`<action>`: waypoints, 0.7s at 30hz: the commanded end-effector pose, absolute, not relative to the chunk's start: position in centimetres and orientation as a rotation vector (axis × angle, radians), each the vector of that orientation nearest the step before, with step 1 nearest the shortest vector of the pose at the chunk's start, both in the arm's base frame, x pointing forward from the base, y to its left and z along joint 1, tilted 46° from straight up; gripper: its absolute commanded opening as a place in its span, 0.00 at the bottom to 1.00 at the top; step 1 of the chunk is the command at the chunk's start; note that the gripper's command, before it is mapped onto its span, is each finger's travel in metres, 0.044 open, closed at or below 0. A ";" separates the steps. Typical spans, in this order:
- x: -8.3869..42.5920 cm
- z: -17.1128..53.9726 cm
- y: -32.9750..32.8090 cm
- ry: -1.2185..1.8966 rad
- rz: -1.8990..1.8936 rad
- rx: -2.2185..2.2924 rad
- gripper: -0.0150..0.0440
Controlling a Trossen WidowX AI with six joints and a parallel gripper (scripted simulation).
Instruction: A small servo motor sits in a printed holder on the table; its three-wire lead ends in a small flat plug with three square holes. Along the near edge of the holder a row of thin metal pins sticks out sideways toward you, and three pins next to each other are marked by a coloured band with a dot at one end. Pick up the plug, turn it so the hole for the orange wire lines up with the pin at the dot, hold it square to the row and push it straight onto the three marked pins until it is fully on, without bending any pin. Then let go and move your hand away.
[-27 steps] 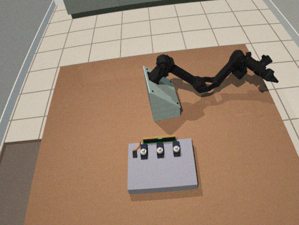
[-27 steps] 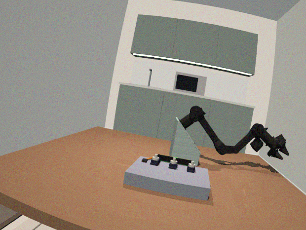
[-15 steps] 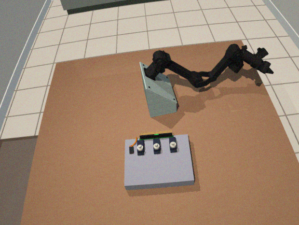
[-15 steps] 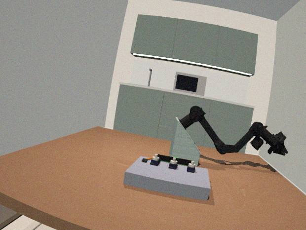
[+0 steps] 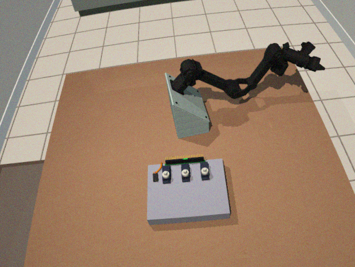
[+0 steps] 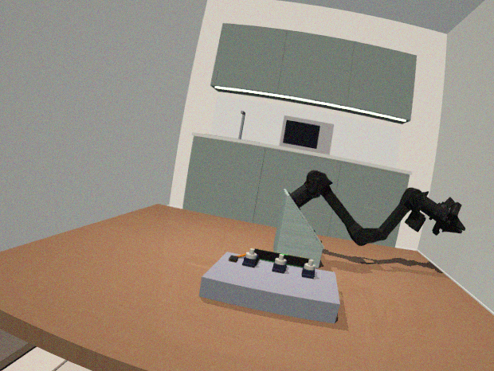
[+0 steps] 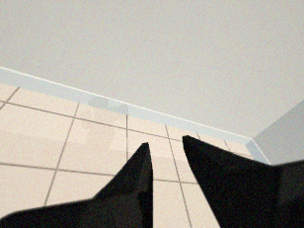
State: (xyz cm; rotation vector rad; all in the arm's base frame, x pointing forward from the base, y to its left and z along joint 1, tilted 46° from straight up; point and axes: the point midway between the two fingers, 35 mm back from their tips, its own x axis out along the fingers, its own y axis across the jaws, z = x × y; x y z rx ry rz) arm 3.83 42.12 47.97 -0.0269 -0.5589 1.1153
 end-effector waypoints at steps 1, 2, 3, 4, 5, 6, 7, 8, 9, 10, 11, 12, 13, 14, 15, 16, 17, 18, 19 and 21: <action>2.5 49.2 41.0 -0.612 1.124 -0.013 0.45; 2.3 49.4 40.7 -0.624 1.125 -0.010 0.45; 2.0 49.7 40.4 -0.638 1.125 -0.008 0.45; 1.7 50.1 40.1 -0.654 1.125 -0.005 0.45; 1.4 50.4 39.7 -0.669 1.124 0.000 0.45; 1.2 50.9 39.3 -0.686 1.122 0.006 0.45; 0.9 51.2 39.0 -0.701 1.121 0.007 0.45; 0.6 51.5 38.6 -0.717 1.120 0.011 0.45; 0.5 51.9 38.1 -0.735 1.119 0.015 0.45; 0.2 52.2 37.8 -0.749 1.117 0.019 0.45; -0.1 52.5 37.3 -0.764 1.115 0.027 0.45; -0.3 52.9 36.9 -0.780 1.112 0.031 0.45; -0.6 53.2 36.5 -0.796 1.110 0.036 0.45; -0.8 53.6 36.0 -0.812 1.105 0.044 0.45; -1.0 53.9 35.6 -0.827 1.102 0.049 0.45; -1.3 54.2 35.1 -0.842 1.099 0.055 0.45; -1.5 54.5 34.7 -0.857 1.095 0.059 0.45; -1.7 54.8 34.3 -0.872 1.092 0.064 0.45; -1.9 55.1 33.8 -0.887 1.086 0.069 0.45; -2.2 55.6 33.0 -0.911 1.073 0.076 0.45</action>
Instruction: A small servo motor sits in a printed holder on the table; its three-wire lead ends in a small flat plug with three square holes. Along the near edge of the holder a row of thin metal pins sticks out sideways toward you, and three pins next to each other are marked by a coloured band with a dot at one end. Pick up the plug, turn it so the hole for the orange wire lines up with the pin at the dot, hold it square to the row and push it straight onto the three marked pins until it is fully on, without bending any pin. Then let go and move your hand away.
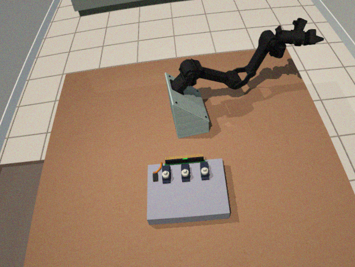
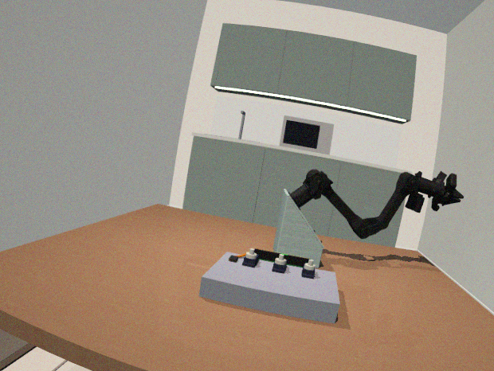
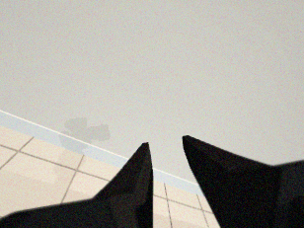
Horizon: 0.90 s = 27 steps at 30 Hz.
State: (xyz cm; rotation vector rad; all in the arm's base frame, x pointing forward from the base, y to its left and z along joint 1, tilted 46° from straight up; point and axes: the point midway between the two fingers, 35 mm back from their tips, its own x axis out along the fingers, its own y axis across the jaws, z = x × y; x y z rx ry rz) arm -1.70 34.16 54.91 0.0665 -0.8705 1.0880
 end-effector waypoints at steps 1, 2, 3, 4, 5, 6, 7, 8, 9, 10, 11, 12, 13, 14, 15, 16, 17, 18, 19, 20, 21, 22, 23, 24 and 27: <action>-2.4 55.9 32.5 -0.926 1.068 0.081 0.45; -2.7 56.2 32.0 -0.940 1.064 0.087 0.45; -2.8 56.4 31.6 -0.954 1.059 0.092 0.45; -3.0 56.7 31.1 -0.968 1.052 0.098 0.45; -3.2 57.0 30.6 -0.982 1.047 0.104 0.45; -3.4 57.2 30.2 -0.995 1.041 0.110 0.45; -3.5 57.5 29.7 -1.008 1.035 0.116 0.45; -3.7 57.7 29.2 -1.022 1.028 0.120 0.45; -3.8 57.9 28.7 -1.035 1.021 0.128 0.45; -3.9 58.2 28.1 -1.047 1.014 0.138 0.45; -4.0 58.4 27.7 -1.059 1.007 0.144 0.45; -4.2 58.7 27.2 -1.071 1.000 0.151 0.45; -4.3 58.9 26.7 -1.083 0.993 0.157 0.45; -4.4 59.1 26.2 -1.094 0.985 0.164 0.45; -4.5 59.3 25.7 -1.105 0.977 0.170 0.45; -4.6 59.5 25.2 -1.116 0.969 0.177 0.45; -4.6 59.7 24.7 -1.127 0.961 0.184 0.45; -4.7 59.9 24.1 -1.137 0.952 0.191 0.45; -4.7 60.1 23.6 -1.147 0.943 0.198 0.45; -4.8 60.2 23.1 -1.157 0.934 0.205 0.45; -4.8 60.4 22.6 -1.166 0.925 0.212 0.45; -4.8 60.6 22.1 -1.175 0.913 0.218 0.45; -4.8 60.7 21.6 -1.184 0.904 0.225 0.45; -4.8 60.9 21.0 -1.191 0.893 0.234 0.45; -4.7 61.3 19.6 -1.216 0.863 0.254 0.45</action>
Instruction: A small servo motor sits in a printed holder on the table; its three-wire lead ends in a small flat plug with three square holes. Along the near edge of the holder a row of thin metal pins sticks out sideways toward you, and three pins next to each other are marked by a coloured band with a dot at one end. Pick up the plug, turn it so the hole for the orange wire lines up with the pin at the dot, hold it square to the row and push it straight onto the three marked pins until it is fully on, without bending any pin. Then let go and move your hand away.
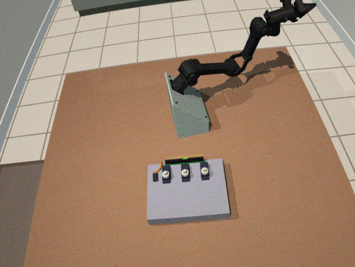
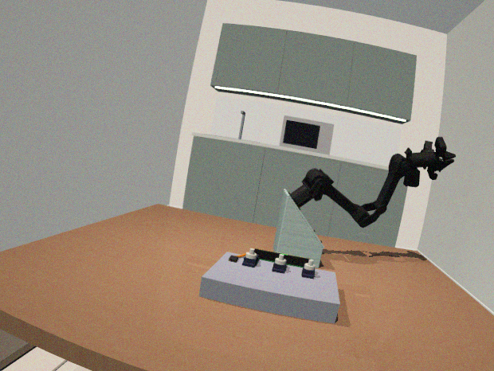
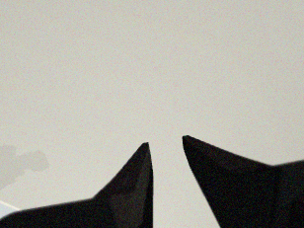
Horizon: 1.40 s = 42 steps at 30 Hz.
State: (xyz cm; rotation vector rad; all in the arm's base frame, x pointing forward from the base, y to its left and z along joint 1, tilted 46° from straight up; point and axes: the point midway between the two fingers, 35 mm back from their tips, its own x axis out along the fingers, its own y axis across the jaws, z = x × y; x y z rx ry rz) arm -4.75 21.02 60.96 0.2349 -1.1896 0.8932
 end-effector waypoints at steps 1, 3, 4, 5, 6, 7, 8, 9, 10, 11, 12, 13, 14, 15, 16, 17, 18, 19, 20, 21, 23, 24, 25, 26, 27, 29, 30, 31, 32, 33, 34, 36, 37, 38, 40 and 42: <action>-4.7 61.4 19.1 -1.223 0.853 0.261 0.45; -4.7 61.7 18.1 -1.237 0.832 0.274 0.45; -4.6 61.8 17.6 -1.244 0.821 0.281 0.45; -4.5 61.9 17.1 -1.249 0.811 0.290 0.45; -4.5 62.0 16.6 -1.255 0.801 0.298 0.45; -4.4 62.1 16.1 -1.260 0.790 0.305 0.45; -4.3 62.1 15.6 -1.266 0.779 0.312 0.45; -4.3 62.2 15.2 -1.270 0.767 0.316 0.45; -4.2 62.3 14.7 -1.275 0.756 0.323 0.45; -4.1 62.4 14.2 -1.280 0.744 0.330 0.45; -3.9 62.4 13.7 -1.284 0.733 0.336 0.45; -3.8 62.5 13.2 -1.288 0.721 0.343 0.45; -3.7 62.5 12.8 -1.292 0.709 0.350 0.45; -3.5 62.6 12.3 -1.292 0.699 0.360 0.45; -3.4 62.6 11.8 -1.295 0.687 0.366 0.45; -3.3 62.6 11.4 -1.297 0.676 0.373 0.45; -3.1 62.7 10.9 -1.300 0.664 0.379 0.45; -2.9 62.7 10.5 -1.301 0.651 0.385 0.45; -2.6 62.7 9.9 -1.293 0.641 0.402 0.45; -2.4 62.7 9.6 -1.294 0.632 0.406 0.45; -2.1 62.7 8.9 -1.295 0.613 0.417 0.45; -1.9 62.7 8.5 -1.296 0.602 0.422 0.45; -1.8 62.7 8.1 -1.296 0.590 0.427 0.45; -1.5 62.7 7.6 -1.291 0.581 0.440 0.45; -1.3 62.6 7.2 -1.291 0.569 0.445 0.45; -0.8 62.6 6.4 -1.290 0.545 0.456 0.45; -0.6 62.6 6.0 -1.288 0.533 0.461 0.45; -0.4 62.5 5.6 -1.287 0.521 0.466 0.45; -0.1 62.5 5.2 -1.285 0.508 0.470 0.45; 0.1 62.4 4.8 -1.283 0.496 0.475 0.45; 0.4 62.4 4.4 -1.281 0.484 0.480 0.45; 1.0 62.2 3.6 -1.271 0.459 0.492 0.45; 1.3 62.2 3.2 -1.268 0.447 0.496 0.45; 1.6 62.1 2.9 -1.264 0.435 0.500 0.45; 2.1 61.9 2.3 -1.253 0.414 0.499 0.45; 2.7 61.7 1.7 -1.245 0.391 0.505 0.45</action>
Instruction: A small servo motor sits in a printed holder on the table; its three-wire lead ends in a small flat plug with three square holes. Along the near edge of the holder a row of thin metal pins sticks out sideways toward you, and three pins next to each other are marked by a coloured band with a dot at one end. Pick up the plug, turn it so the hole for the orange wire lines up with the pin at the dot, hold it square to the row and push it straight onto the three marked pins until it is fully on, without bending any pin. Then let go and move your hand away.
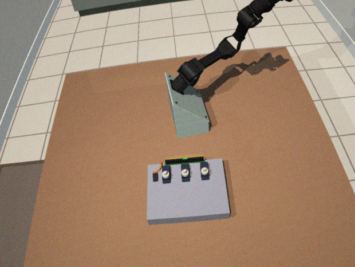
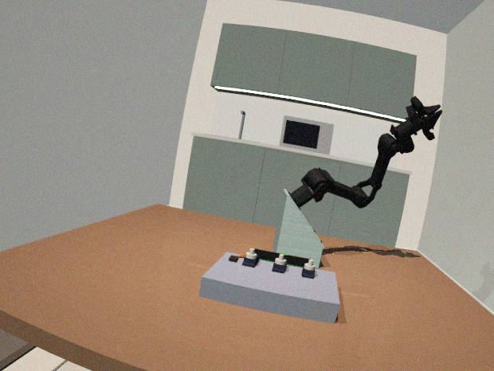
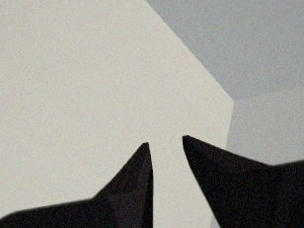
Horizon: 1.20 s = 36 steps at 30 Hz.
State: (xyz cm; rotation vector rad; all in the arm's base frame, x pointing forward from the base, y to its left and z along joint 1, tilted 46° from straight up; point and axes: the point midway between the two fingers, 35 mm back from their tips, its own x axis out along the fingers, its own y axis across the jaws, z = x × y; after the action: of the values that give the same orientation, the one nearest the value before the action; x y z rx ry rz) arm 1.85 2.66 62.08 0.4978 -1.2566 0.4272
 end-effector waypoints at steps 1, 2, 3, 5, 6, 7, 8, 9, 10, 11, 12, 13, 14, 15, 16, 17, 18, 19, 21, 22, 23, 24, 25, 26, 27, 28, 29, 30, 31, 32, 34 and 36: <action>3.0 61.6 1.3 -1.240 0.380 0.509 0.45; 3.3 61.5 1.0 -1.235 0.368 0.512 0.45; 3.6 61.4 0.7 -1.229 0.356 0.515 0.45; 4.2 61.2 0.0 -1.217 0.333 0.522 0.45; 4.6 61.0 -0.3 -1.210 0.321 0.525 0.45; 4.9 60.9 -0.6 -1.204 0.310 0.528 0.45; 5.2 60.8 -0.9 -1.197 0.299 0.530 0.45; 5.6 60.6 -1.1 -1.190 0.287 0.532 0.45; 5.9 60.5 -1.4 -1.182 0.276 0.534 0.45; 6.3 60.3 -1.7 -1.175 0.265 0.536 0.45; 6.6 60.1 -2.0 -1.167 0.254 0.538 0.45; 7.0 60.0 -2.2 -1.159 0.243 0.539 0.45; 7.3 59.8 -2.5 -1.150 0.233 0.541 0.45; 7.7 59.6 -2.7 -1.142 0.222 0.542 0.45; 8.0 59.4 -2.9 -1.133 0.212 0.543 0.45; 8.4 59.2 -3.2 -1.124 0.202 0.543 0.45; 8.7 59.1 -3.4 -1.115 0.192 0.544 0.45; 9.1 58.9 -3.6 -1.105 0.182 0.544 0.45; 9.8 58.4 -4.0 -1.085 0.163 0.545 0.45; 10.2 58.2 -4.2 -1.075 0.153 0.545 0.45; 10.6 58.0 -4.4 -1.065 0.143 0.544 0.45; 11.0 57.8 -4.6 -1.054 0.134 0.544 0.45; 11.3 57.6 -4.7 -1.043 0.125 0.543 0.45; 11.7 57.3 -4.9 -1.032 0.116 0.542 0.45; 12.1 57.1 -5.0 -1.021 0.107 0.541 0.45; 12.5 56.8 -5.2 -1.009 0.099 0.539 0.45; 12.8 56.6 -5.3 -0.998 0.090 0.538 0.45; 13.2 56.4 -5.4 -0.986 0.082 0.536 0.45; 13.6 56.1 -5.6 -0.974 0.075 0.534 0.45; 14.0 55.9 -5.7 -0.962 0.067 0.532 0.45; 14.7 55.3 -5.9 -0.938 0.052 0.527 0.45; 15.4 54.8 -6.0 -0.913 0.043 0.517 0.45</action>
State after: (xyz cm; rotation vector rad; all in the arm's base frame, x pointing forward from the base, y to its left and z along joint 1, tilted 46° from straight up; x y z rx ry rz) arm 14.22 -5.64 55.79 0.5243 -0.9527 0.0658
